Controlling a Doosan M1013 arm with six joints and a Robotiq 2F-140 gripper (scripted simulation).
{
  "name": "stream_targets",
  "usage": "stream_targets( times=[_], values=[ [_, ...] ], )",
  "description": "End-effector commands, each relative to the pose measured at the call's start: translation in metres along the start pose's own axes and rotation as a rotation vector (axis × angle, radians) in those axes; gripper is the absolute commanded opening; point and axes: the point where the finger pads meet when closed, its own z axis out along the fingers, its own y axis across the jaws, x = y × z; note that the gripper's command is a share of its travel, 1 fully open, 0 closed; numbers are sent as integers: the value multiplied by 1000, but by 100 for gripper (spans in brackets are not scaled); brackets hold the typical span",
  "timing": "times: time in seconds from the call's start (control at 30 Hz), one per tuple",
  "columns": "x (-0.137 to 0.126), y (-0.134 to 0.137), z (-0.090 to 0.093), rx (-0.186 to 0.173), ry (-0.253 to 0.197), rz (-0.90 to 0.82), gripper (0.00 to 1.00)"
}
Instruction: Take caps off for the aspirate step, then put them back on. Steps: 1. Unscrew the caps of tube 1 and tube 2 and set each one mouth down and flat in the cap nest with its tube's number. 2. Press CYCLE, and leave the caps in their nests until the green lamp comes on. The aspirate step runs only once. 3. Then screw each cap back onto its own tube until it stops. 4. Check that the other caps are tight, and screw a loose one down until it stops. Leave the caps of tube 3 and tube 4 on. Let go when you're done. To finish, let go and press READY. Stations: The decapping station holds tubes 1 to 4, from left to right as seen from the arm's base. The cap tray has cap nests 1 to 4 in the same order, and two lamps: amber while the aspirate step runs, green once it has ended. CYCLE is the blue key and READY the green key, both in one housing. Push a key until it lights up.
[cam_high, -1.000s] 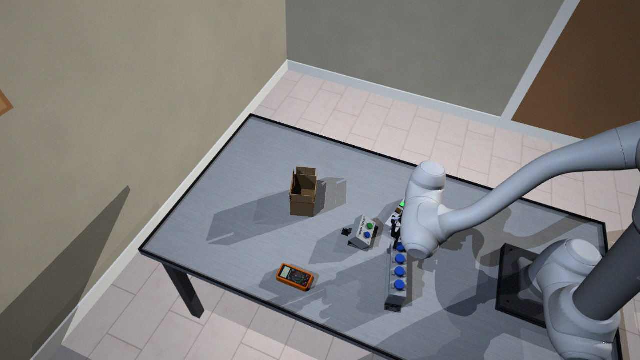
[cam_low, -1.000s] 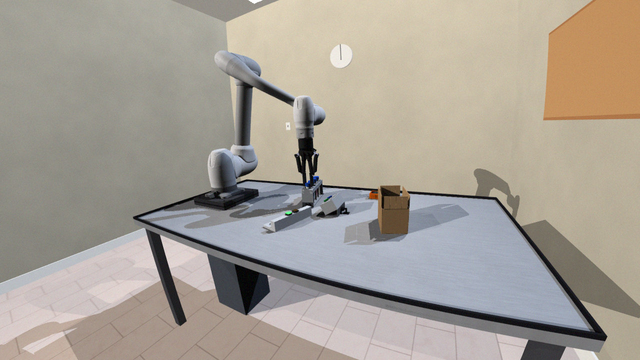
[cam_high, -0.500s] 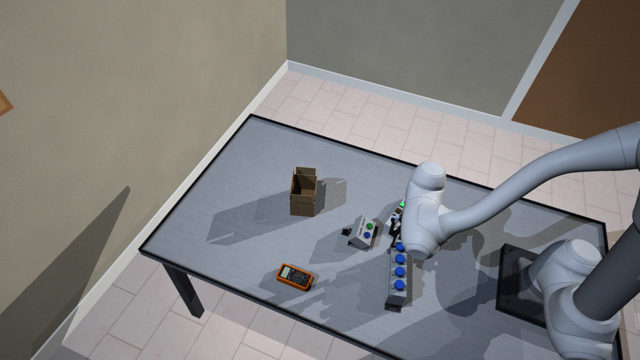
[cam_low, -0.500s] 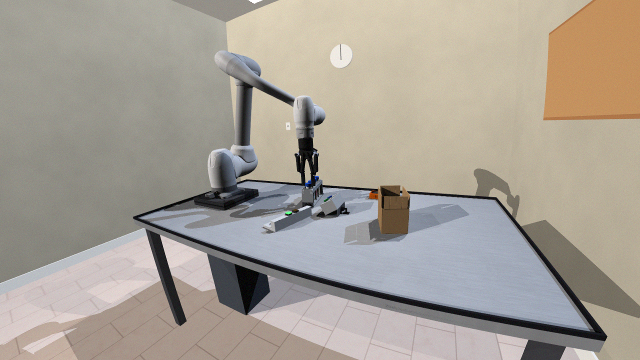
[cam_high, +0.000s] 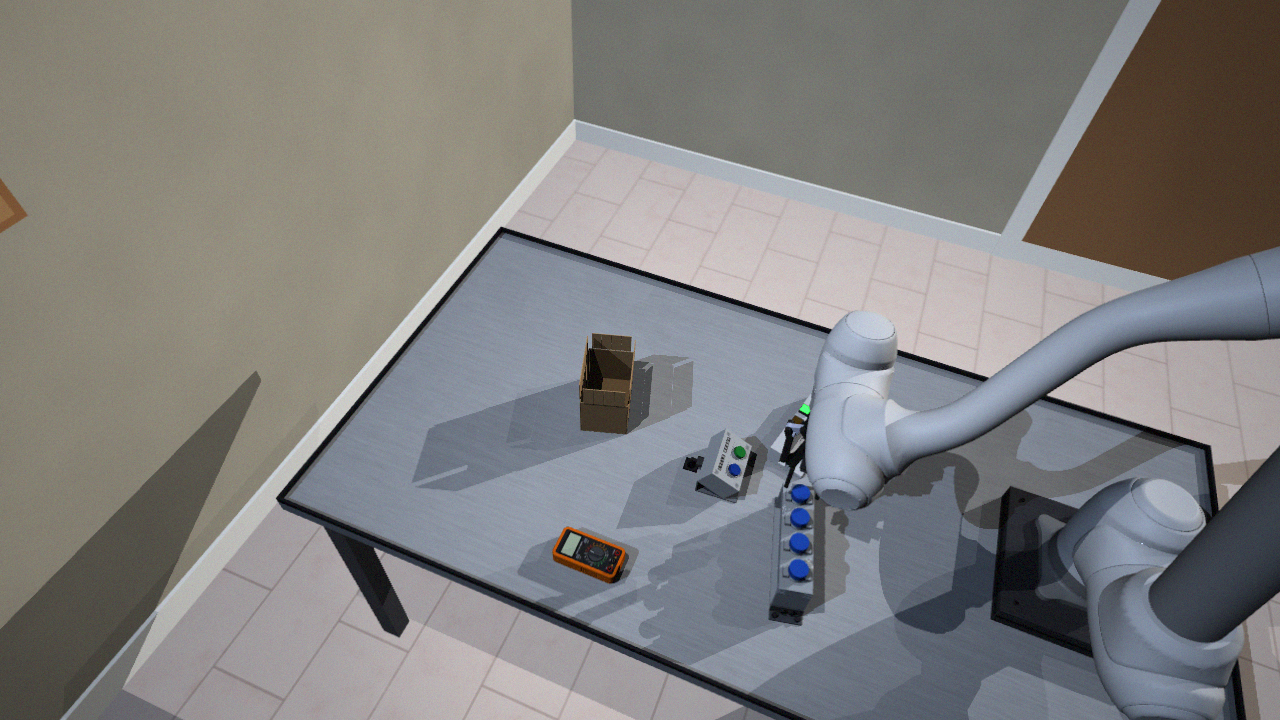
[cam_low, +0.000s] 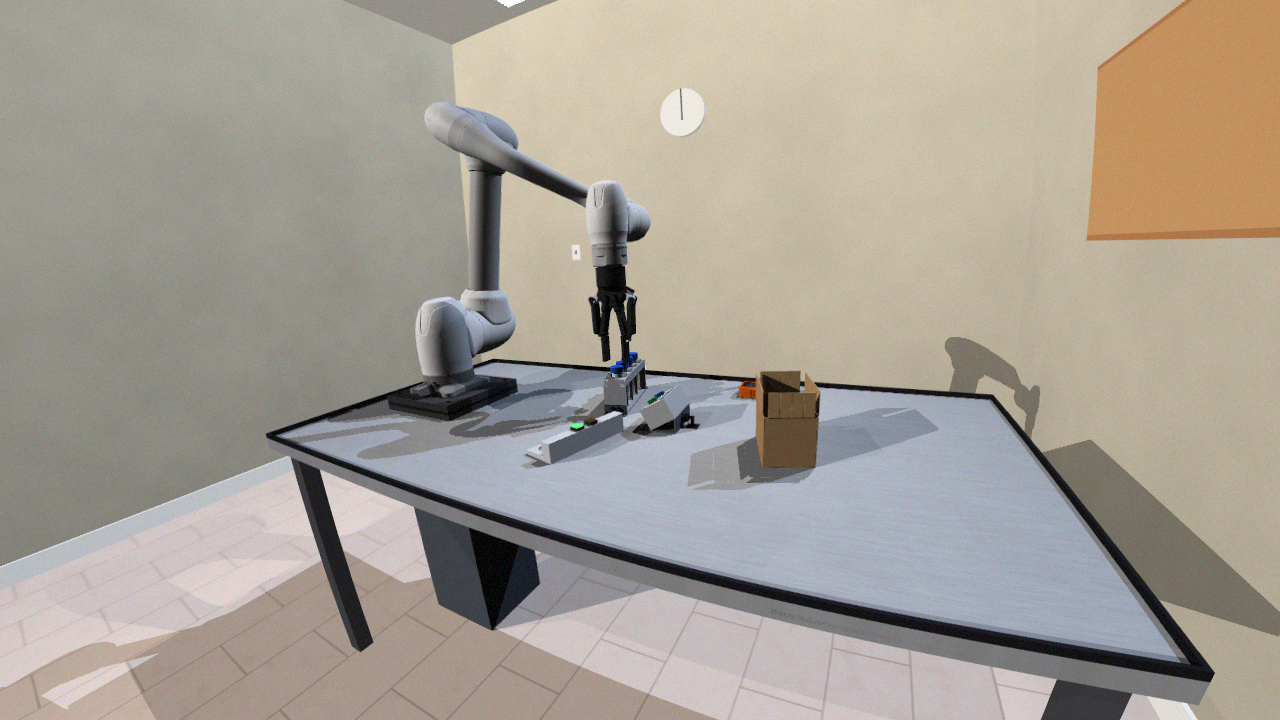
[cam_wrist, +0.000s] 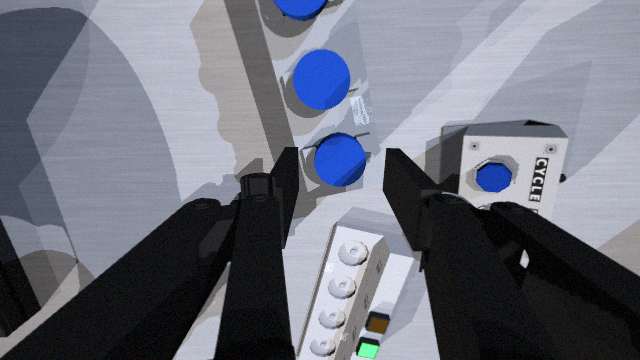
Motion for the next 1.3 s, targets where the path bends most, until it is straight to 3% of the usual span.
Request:
stream_targets(
  times=[0.0,0.2,0.23,0.5,0.63,0.77,1.07,1.27],
  values=[
    [0,0,-11,-1,1,0,41],
    [0,0,-21,-1,1,0,41],
    [-4,8,-21,-1,1,-83,10],
    [-35,67,-21,-1,0,-88,10],
    [-36,69,-21,-1,0,-88,10],
    [-43,81,-12,-1,0,-88,10],
    [-72,135,31,-1,0,-88,10],
    [-73,138,33,-1,0,-88,10]
  ],
)
